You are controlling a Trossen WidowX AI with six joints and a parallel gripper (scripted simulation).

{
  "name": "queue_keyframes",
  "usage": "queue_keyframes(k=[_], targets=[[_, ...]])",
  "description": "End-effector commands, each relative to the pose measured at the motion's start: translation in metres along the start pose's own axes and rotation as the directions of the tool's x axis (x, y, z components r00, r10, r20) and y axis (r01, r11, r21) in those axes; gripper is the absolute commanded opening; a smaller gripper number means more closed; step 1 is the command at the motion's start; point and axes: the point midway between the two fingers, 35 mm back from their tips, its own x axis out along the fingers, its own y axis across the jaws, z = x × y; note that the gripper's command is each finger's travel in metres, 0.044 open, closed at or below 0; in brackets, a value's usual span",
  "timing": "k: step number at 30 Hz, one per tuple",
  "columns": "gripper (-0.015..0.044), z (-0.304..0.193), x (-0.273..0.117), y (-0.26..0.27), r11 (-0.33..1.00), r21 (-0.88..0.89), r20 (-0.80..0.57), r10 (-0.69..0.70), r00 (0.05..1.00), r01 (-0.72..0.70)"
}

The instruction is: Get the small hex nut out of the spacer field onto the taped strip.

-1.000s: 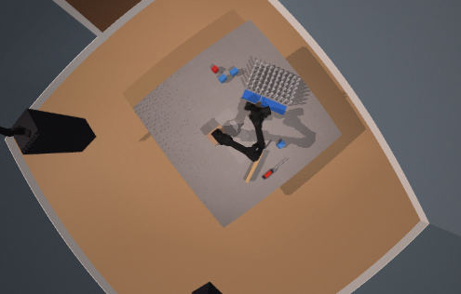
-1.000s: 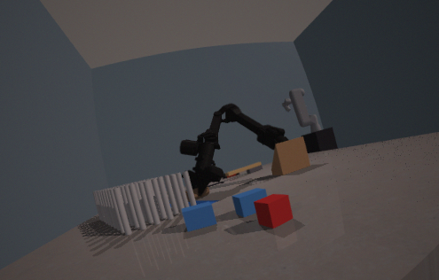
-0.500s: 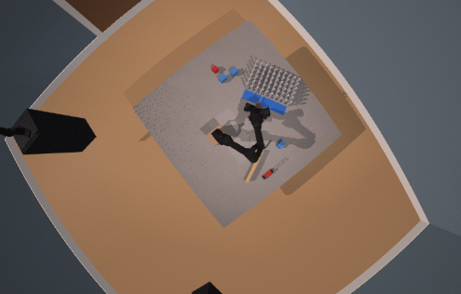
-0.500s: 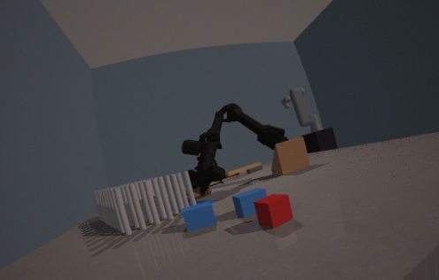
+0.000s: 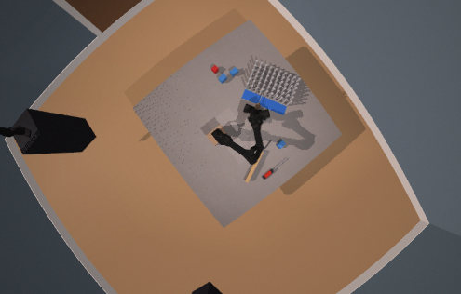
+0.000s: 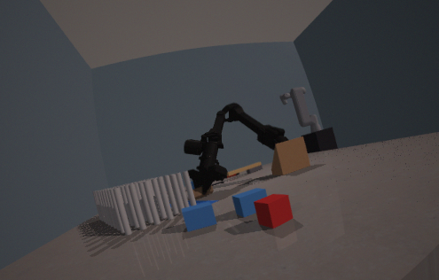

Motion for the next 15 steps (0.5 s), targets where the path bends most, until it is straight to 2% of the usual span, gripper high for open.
queue_keyframes(k=[1,15], targets=[[0.0000,0.0015,-0.0018,0.0001,1.000,-0.003,-0.004,0.000,1.000,0.000],[0.0000,0.0086,-0.0063,0.0000,1.000,-0.003,-0.004,-0.001,1.000,0.001]])
